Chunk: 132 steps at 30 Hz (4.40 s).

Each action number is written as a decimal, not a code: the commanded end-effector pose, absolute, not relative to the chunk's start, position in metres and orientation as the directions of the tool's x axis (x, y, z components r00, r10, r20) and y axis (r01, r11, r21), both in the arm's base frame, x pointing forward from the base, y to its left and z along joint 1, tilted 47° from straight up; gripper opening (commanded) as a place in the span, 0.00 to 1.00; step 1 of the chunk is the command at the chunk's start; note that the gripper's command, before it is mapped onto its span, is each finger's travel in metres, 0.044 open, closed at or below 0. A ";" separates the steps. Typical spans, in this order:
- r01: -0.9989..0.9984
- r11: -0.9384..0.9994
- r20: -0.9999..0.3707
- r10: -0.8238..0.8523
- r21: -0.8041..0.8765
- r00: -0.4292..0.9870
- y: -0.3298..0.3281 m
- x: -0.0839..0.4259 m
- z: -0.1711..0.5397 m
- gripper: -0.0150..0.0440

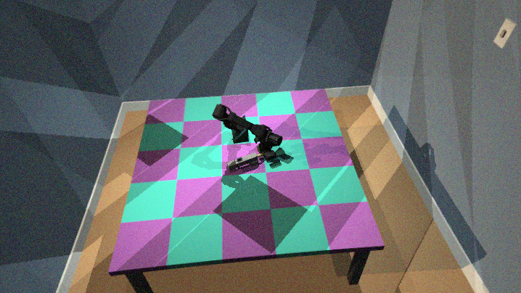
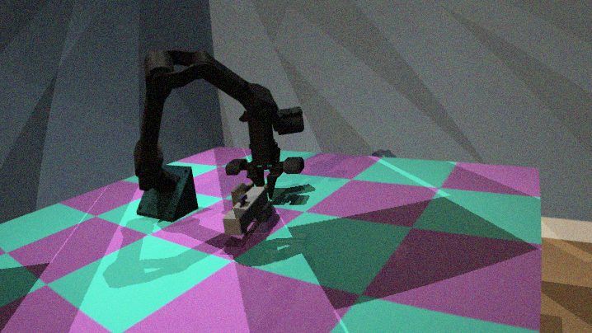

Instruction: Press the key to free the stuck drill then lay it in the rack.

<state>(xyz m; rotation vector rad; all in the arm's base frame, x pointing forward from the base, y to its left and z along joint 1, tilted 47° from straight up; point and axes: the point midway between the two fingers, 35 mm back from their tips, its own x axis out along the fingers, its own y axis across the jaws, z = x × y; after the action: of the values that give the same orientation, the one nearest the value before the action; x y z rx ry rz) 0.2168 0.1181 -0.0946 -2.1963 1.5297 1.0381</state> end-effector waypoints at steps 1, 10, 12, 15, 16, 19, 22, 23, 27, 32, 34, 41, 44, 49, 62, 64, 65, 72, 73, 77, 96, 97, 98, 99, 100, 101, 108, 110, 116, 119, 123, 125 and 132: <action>-0.899 -0.403 -0.689 -0.701 0.170 0.183 0.121 0.215 -0.098 0.25; -0.899 -0.403 -0.690 -0.700 0.170 0.183 0.130 0.210 -0.107 0.25; -0.899 -0.403 -0.690 -0.700 0.170 0.183 0.132 0.209 -0.109 0.25; -0.899 -0.403 -0.691 -0.700 0.170 0.183 0.135 0.207 -0.112 0.25; -0.899 -0.403 -0.691 -0.700 0.170 0.183 0.136 0.207 -0.113 0.25; -0.899 -0.403 -0.691 -0.699 0.170 0.183 0.139 0.205 -0.116 0.25; -0.899 -0.403 -0.691 -0.699 0.170 0.183 0.141 0.203 -0.119 0.25; -0.899 -0.403 -0.691 -0.699 0.170 0.183 0.142 0.203 -0.120 0.25; -0.899 -0.403 -0.692 -0.699 0.169 0.183 0.146 0.200 -0.124 0.25; -0.899 -0.403 -0.692 -0.698 0.169 0.183 0.151 0.197 -0.129 0.25; -0.899 -0.403 -0.692 -0.698 0.169 0.183 0.152 0.196 -0.131 0.25; -0.899 -0.404 -0.693 -0.697 0.169 0.183 0.159 0.192 -0.138 0.25; -0.899 -0.404 -0.693 -0.697 0.169 0.183 0.160 0.191 -0.137 0.25; -0.899 -0.404 -0.693 -0.697 0.169 0.183 0.161 0.190 -0.133 0.25; -0.899 -0.404 -0.693 -0.697 0.169 0.182 0.166 0.189 -0.127 0.25; -0.899 -0.404 -0.693 -0.697 0.169 0.182 0.167 0.189 -0.126 0.25; -0.899 -0.404 -0.693 -0.697 0.169 0.182 0.167 0.189 -0.125 0.25; -0.899 -0.404 -0.693 -0.697 0.169 0.182 0.170 0.188 -0.122 0.25; -0.899 -0.404 -0.693 -0.697 0.169 0.182 0.170 0.188 -0.121 0.25; -0.899 -0.404 -0.694 -0.697 0.169 0.182 0.172 0.188 -0.119 0.25; -0.899 -0.404 -0.694 -0.697 0.170 0.182 0.179 0.185 -0.111 0.25; -0.899 -0.404 -0.694 -0.697 0.170 0.182 0.179 0.185 -0.110 0.25; -0.899 -0.404 -0.694 -0.697 0.170 0.182 0.180 0.185 -0.110 0.25; -0.899 -0.404 -0.694 -0.697 0.170 0.182 0.180 0.185 -0.109 0.25; -0.899 -0.404 -0.694 -0.697 0.170 0.182 0.181 0.185 -0.109 0.25; -0.899 -0.404 -0.694 -0.697 0.170 0.182 0.181 0.185 -0.109 0.25; -0.899 -0.404 -0.694 -0.697 0.170 0.182 0.184 0.184 -0.106 0.25; -0.899 -0.404 -0.694 -0.697 0.170 0.182 0.185 0.184 -0.106 0.25; -0.899 -0.404 -0.694 -0.696 0.170 0.181 0.183 0.178 -0.105 0.25; -0.899 -0.404 -0.694 -0.696 0.171 0.181 0.182 0.172 -0.105 0.25; -0.899 -0.404 -0.694 -0.696 0.171 0.181 0.179 0.165 -0.105 0.25; -0.899 -0.404 -0.694 -0.696 0.171 0.181 0.178 0.161 -0.105 0.25; -0.899 -0.404 -0.695 -0.696 0.172 0.180 0.174 0.148 -0.106 0.25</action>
<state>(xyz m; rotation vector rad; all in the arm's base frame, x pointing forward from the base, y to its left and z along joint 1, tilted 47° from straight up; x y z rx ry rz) 0.1535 0.1760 -0.1056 -2.1907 1.5226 1.0477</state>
